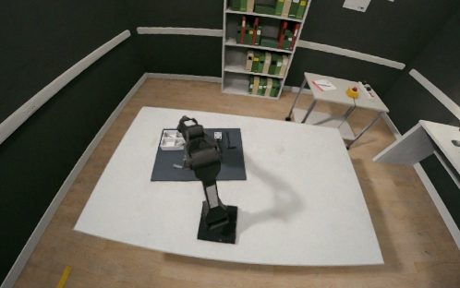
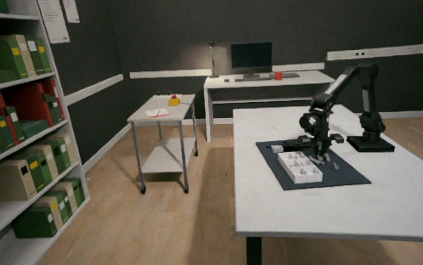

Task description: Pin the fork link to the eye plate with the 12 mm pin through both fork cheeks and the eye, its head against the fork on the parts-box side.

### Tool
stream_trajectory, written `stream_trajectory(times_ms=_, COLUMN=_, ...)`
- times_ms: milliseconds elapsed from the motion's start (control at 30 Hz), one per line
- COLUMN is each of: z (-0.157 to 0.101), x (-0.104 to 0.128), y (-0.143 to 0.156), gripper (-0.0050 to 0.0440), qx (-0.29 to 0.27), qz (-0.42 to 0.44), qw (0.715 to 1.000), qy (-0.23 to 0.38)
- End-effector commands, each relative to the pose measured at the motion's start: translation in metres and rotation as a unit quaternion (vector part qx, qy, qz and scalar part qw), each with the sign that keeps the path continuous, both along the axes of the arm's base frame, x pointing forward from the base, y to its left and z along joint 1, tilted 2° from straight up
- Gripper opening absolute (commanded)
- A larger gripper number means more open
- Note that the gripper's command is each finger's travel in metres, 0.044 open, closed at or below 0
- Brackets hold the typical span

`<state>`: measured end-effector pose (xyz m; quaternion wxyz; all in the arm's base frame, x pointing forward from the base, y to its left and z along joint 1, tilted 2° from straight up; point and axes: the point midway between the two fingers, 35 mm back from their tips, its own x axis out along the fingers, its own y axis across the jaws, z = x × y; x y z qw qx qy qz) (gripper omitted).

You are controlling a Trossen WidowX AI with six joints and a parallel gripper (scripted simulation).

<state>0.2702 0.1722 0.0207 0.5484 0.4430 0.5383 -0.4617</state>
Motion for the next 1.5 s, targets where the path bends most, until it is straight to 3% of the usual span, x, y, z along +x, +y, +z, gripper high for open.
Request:
stream_trajectory(times_ms=0, z=-0.0044, x=0.0005, y=-0.0016, gripper=0.009, qx=-0.001, qz=0.0, qw=1.0, qy=0.0)
stream_trajectory(times_ms=1467, z=-0.0086, x=0.0011, y=-0.0013, gripper=0.009, qx=-0.001, qz=0.0, qw=1.0, qy=0.0)
